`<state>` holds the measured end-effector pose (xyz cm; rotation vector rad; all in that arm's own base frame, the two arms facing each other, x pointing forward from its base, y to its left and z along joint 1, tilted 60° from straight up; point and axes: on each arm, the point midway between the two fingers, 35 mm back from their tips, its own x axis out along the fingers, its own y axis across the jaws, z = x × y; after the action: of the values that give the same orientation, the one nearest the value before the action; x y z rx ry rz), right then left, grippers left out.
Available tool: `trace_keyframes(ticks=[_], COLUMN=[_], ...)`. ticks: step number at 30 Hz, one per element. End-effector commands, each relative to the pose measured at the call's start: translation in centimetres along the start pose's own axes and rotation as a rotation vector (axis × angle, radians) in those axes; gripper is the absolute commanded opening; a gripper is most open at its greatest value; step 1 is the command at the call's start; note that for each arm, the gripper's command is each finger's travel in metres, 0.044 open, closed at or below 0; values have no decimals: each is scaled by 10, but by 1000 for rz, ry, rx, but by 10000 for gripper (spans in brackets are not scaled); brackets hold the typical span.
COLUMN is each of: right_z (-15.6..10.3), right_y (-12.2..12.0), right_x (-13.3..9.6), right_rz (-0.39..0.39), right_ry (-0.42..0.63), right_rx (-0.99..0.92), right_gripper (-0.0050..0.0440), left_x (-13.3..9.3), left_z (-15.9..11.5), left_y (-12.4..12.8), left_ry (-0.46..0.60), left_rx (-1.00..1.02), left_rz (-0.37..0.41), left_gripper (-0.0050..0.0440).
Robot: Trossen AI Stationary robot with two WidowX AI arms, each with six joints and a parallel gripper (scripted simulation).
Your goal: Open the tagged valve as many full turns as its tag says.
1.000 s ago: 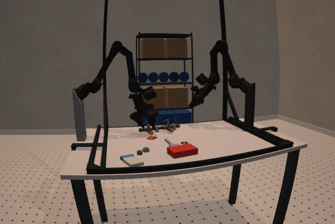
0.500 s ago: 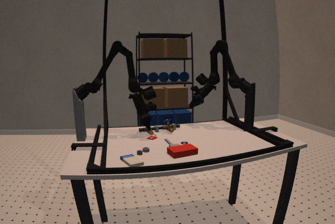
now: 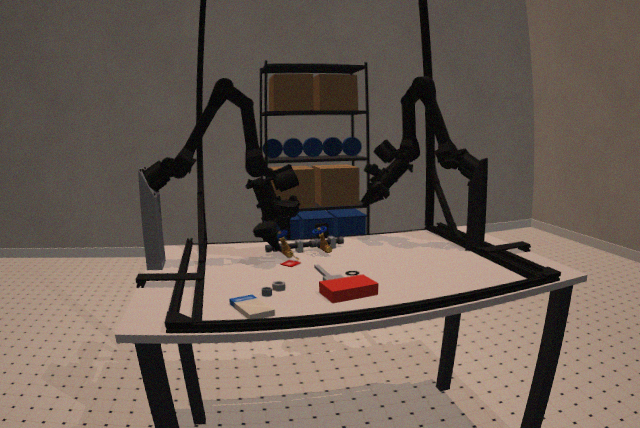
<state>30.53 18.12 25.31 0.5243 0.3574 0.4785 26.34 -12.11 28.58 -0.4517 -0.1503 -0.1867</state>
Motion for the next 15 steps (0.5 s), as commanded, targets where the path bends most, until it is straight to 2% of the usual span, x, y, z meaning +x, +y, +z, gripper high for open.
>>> trace_keyframes(ticks=[1, 3, 13, 15], right_z=[0, 0, 0, 0], right_y=[0, 0, 0, 0], right_x=[0, 0, 0, 0], right_rz=[-1, -1, 0, 0], right_ry=[1, 1, 0, 0], right_rx=[46, 46, 24, 24], right_gripper=[400, 400, 160, 160], left_x=[0, 0, 0, 0], left_z=[0, 0, 0, 0], left_y=[0, 0, 0, 0], left_ry=[0, 0, 0, 0], left_rx=[0, 0, 0, 0], left_rz=[0, 0, 0, 0], left_gripper=[400, 400, 400, 400])
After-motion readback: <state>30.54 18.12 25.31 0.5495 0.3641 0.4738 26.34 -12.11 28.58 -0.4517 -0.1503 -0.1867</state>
